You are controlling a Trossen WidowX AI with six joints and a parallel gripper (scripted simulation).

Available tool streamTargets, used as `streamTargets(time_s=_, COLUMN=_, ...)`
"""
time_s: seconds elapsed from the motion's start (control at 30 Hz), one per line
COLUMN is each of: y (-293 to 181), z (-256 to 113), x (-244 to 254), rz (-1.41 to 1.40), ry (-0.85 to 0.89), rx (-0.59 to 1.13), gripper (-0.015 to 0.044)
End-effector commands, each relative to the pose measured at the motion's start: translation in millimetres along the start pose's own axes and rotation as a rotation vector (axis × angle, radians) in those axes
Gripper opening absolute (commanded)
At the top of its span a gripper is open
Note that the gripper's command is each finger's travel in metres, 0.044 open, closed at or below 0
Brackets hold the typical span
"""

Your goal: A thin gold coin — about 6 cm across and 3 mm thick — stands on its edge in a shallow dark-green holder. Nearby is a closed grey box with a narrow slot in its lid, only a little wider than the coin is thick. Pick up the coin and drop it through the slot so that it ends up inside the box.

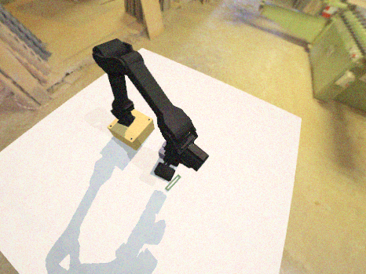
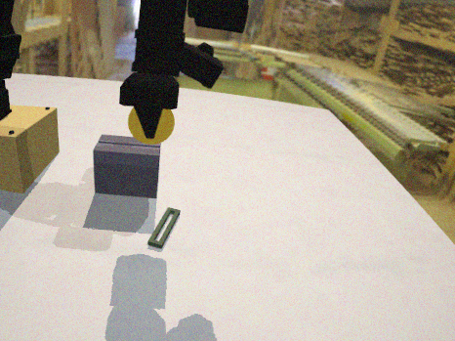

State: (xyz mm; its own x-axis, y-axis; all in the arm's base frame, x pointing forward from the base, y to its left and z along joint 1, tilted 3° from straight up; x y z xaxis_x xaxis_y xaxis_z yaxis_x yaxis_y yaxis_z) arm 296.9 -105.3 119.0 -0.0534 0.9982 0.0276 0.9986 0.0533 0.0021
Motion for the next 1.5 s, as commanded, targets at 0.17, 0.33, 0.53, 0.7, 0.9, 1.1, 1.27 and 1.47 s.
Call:
streamTargets(time_s=0.17, y=-11.8, z=1.7, x=21.6, rz=0.003, ry=0.005, rx=0.003, gripper=0.0)
streamTargets(time_s=0.33, y=-18.6, z=2.6, x=32.6, rz=0.003, ry=0.006, rx=0.004, gripper=0.0)
streamTargets(time_s=0.53, y=-27.4, z=4.0, x=45.2, rz=0.003, ry=0.007, rx=0.005, gripper=0.0)
streamTargets(time_s=0.7, y=-27.8, z=3.6, x=46.0, rz=0.001, ry=0.005, rx=0.004, gripper=0.0)
streamTargets(time_s=0.9, y=-26.0, z=2.9, x=43.9, rz=-0.002, ry=0.003, rx=0.004, gripper=0.0)
streamTargets(time_s=1.1, y=-26.1, z=2.9, x=44.0, rz=-0.002, ry=0.003, rx=0.004, gripper=0.0)
streamTargets(time_s=1.27, y=-27.9, z=4.0, x=46.8, rz=-0.001, ry=0.004, rx=0.004, gripper=0.0)
streamTargets(time_s=1.47, y=-30.8, z=6.0, x=50.1, rz=0.007, ry=0.004, rx=0.004, gripper=0.0)
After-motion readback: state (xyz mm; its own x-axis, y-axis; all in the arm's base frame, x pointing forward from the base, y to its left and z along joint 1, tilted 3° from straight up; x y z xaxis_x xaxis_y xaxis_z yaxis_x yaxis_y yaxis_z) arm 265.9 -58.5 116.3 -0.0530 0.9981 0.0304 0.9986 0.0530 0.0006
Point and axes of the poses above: the point midway between the two fingers, 35 mm back from their tips, its own z axis out along the fingers, its own x axis across the jaws, y = z × x, the point moved 7 cm from there along -z, back along the fingers, and after that the axes turned 7 degrees about -z, right-handed, at the moved point
